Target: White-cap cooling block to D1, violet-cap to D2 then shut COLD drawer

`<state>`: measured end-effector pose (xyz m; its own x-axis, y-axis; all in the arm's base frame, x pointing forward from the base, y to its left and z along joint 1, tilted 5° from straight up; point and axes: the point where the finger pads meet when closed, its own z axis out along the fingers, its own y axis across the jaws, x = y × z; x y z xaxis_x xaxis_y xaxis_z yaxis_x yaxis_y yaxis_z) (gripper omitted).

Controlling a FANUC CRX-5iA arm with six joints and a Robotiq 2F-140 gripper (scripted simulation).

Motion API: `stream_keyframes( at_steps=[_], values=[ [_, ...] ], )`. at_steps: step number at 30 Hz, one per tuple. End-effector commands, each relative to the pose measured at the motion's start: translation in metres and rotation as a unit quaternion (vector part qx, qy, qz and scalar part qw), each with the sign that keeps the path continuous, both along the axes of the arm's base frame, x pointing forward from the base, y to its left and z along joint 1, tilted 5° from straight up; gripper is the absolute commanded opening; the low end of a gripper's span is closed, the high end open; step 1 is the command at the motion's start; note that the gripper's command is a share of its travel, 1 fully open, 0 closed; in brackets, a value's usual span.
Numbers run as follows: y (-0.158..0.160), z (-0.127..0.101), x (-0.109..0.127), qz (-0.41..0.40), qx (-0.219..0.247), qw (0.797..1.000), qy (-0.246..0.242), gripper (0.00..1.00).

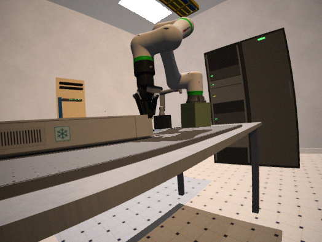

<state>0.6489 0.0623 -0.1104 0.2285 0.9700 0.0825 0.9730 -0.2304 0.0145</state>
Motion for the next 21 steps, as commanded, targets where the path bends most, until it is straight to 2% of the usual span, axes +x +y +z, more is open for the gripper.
stream_keyframes(
  at_steps=[1, 21],
  values=[
    [0.001, 0.001, -0.003, 0.000, 0.000, 1.000, -0.001, 0.10],
    [0.006, 0.001, -0.023, 0.000, 0.000, 1.000, -0.001, 0.10]
  ],
)
